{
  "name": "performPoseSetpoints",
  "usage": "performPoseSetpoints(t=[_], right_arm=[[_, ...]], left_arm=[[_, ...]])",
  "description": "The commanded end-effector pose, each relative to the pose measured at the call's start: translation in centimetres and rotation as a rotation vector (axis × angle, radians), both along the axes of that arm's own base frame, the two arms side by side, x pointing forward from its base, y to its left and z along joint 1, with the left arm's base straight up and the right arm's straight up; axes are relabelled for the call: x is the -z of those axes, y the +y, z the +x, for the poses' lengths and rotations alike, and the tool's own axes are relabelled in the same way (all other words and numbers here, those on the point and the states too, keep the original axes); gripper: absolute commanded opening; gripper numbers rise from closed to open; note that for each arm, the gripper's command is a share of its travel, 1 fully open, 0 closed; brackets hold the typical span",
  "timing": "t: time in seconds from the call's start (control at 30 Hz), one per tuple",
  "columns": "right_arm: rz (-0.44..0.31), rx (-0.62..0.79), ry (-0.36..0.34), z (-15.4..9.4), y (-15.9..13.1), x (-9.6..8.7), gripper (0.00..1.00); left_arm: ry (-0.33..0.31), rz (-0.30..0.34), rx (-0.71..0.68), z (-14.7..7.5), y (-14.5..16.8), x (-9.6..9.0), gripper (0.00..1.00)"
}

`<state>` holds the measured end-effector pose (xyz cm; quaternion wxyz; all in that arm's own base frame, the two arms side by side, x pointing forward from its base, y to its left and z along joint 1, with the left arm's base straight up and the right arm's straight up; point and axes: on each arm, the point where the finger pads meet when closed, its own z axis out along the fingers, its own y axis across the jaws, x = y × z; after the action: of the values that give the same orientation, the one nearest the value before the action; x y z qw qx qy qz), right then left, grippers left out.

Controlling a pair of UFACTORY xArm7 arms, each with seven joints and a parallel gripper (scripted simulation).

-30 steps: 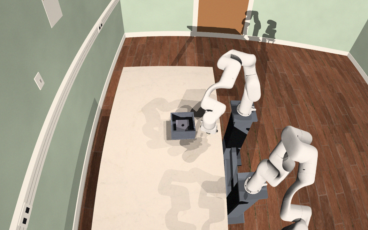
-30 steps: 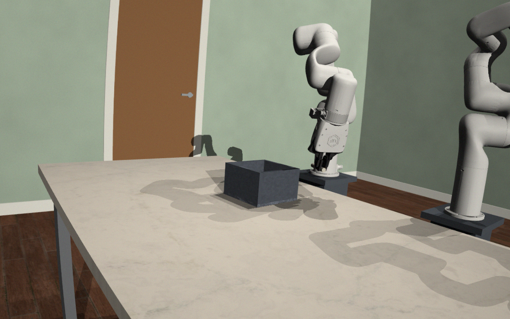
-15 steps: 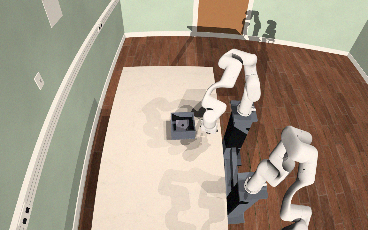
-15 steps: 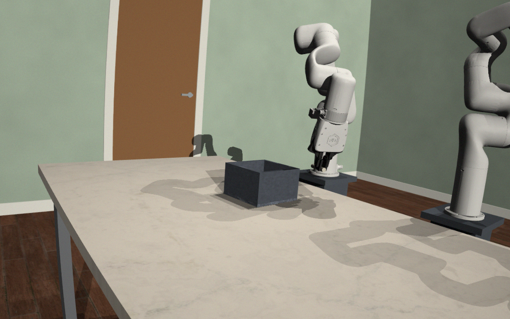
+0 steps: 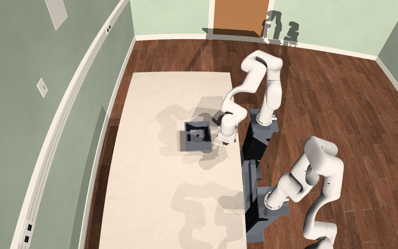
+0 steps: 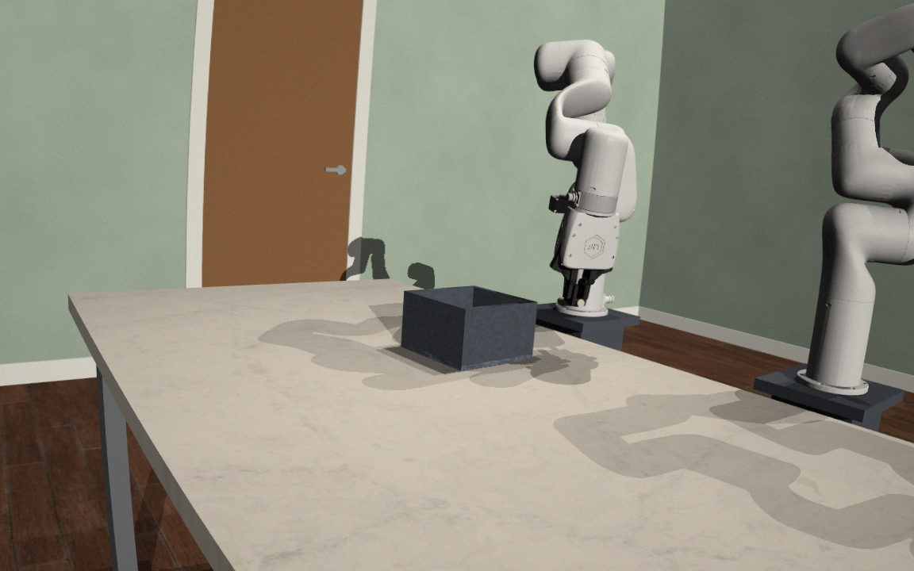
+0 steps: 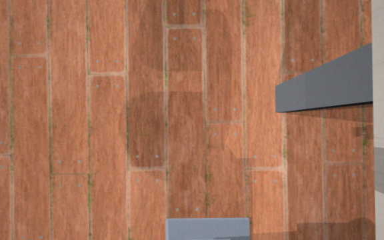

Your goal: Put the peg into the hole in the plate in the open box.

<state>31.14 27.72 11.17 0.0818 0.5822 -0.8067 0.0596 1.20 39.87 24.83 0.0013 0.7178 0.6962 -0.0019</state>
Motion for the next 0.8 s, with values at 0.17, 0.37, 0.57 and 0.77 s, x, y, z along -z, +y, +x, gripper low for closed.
performPoseSetpoints(t=[0.17,0.37,0.57,0.77], right_arm=[[0.116,-0.002,-0.039,0.07,0.11,-0.13,0.00],[0.207,-0.002,-0.069,0.07,0.11,-0.13,0.00],[0.301,-0.002,-0.100,0.07,0.11,-0.13,0.00],[0.370,-0.002,-0.123,0.07,0.11,-0.13,0.00]], left_arm=[[-0.001,0.004,0.000,0.02,0.12,-0.17,1.00],[-0.001,0.004,0.000,0.02,0.12,-0.17,1.00],[-0.001,0.004,0.000,0.02,0.12,-0.17,1.00],[-0.001,0.004,0.000,0.02,0.12,-0.17,1.00]])
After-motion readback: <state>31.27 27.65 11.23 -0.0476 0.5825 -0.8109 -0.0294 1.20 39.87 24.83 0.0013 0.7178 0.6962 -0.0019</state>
